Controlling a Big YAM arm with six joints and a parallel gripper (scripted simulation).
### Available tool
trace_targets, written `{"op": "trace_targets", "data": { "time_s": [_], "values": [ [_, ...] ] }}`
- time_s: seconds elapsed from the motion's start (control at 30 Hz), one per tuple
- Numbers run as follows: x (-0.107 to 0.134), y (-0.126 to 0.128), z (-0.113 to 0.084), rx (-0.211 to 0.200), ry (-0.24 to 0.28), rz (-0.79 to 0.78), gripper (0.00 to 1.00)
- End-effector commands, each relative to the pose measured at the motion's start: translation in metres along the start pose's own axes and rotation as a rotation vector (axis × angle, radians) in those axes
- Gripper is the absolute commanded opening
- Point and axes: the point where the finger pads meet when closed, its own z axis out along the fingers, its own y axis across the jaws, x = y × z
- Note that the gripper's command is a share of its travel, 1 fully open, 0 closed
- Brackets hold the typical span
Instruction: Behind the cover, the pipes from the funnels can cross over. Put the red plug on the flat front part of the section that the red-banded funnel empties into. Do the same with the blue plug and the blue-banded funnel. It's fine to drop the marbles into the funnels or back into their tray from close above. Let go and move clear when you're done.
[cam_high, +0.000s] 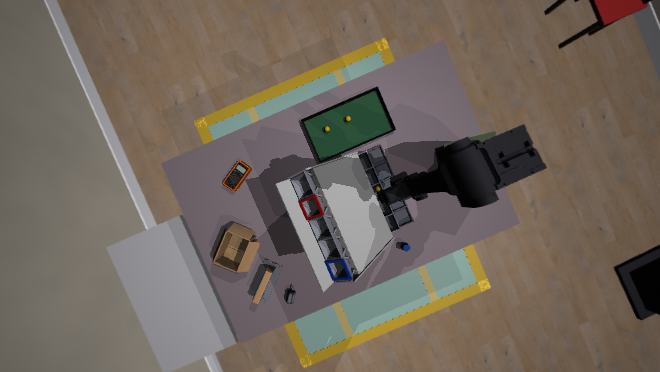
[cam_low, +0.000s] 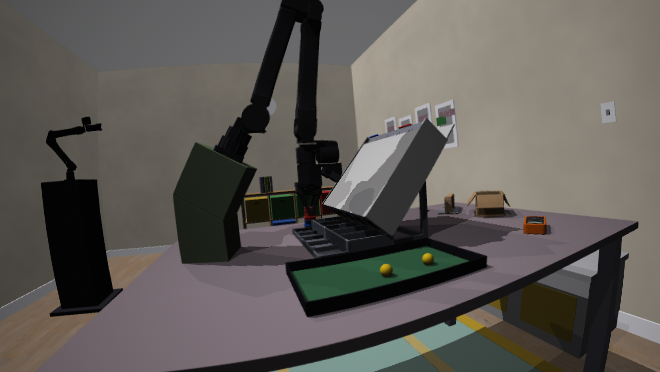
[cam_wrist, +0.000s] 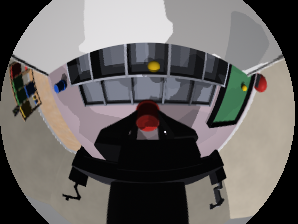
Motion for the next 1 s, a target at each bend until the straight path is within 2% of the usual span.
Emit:
{"op": "trace_targets", "data": {
  "time_s": [0.0, 0.6, 0.97],
  "values": [
    [-0.003, -0.003, 0.011, 0.003, -0.006, -0.001, 0.00],
    [-0.002, -0.003, 0.047, 0.004, -0.005, -0.001, 0.00],
    [0.000, -0.002, 0.053, 0.002, -0.002, -0.001, 0.00]
  ]
}}
